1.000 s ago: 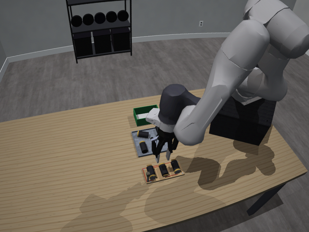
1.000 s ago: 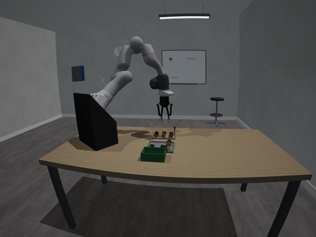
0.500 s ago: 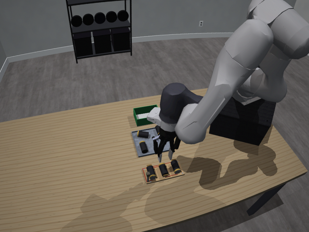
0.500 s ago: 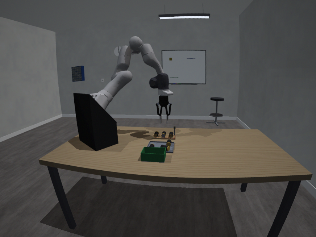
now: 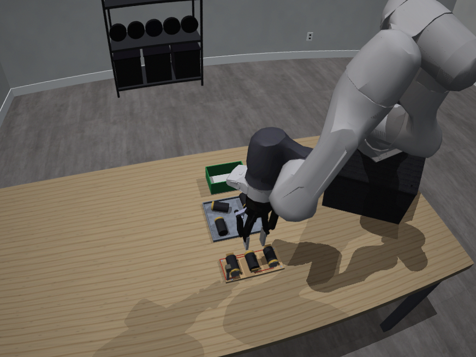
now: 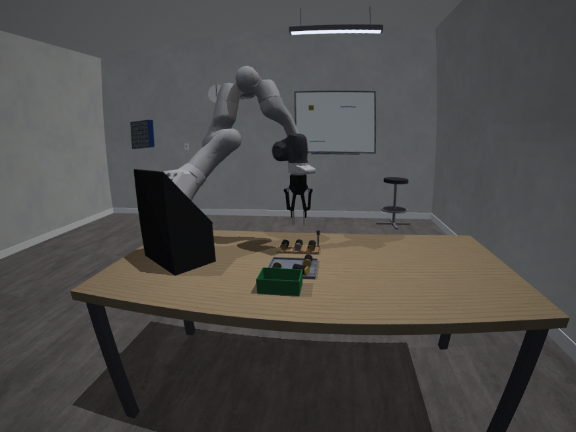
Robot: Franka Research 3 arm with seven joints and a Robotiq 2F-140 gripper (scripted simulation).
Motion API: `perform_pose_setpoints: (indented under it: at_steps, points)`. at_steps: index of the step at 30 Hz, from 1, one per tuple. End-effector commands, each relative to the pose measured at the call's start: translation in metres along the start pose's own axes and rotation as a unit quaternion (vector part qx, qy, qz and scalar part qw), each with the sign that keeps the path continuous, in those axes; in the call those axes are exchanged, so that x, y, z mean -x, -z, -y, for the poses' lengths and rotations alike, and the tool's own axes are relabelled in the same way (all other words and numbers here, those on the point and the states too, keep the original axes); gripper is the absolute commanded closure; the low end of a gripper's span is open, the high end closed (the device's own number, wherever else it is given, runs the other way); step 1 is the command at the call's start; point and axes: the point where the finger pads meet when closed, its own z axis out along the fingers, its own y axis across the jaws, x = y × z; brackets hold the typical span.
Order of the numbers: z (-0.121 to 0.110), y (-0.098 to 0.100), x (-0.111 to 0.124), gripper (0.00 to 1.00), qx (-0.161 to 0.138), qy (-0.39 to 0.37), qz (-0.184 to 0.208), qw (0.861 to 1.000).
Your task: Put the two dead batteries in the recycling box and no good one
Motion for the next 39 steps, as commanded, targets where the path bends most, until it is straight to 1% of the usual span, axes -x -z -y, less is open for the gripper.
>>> perform_pose_setpoints:
  at_steps: [1,10,12,18,21,39]
  points:
    - [-0.002,0.000,-0.001,0.71,0.002,-0.007,0.001,1.000]
    - [-0.002,-0.004,-0.001,0.71,0.002,-0.007,0.001,1.000]
    - [-0.002,-0.013,-0.001,0.71,0.002,-0.007,0.001,1.000]
    - [-0.002,-0.053,-0.001,0.71,0.002,-0.007,0.001,1.000]
    - [-0.002,-0.062,-0.001,0.71,0.002,-0.007,0.001,1.000]
    - [-0.002,-0.063,-0.001,0.71,0.002,-0.007,0.001,1.000]
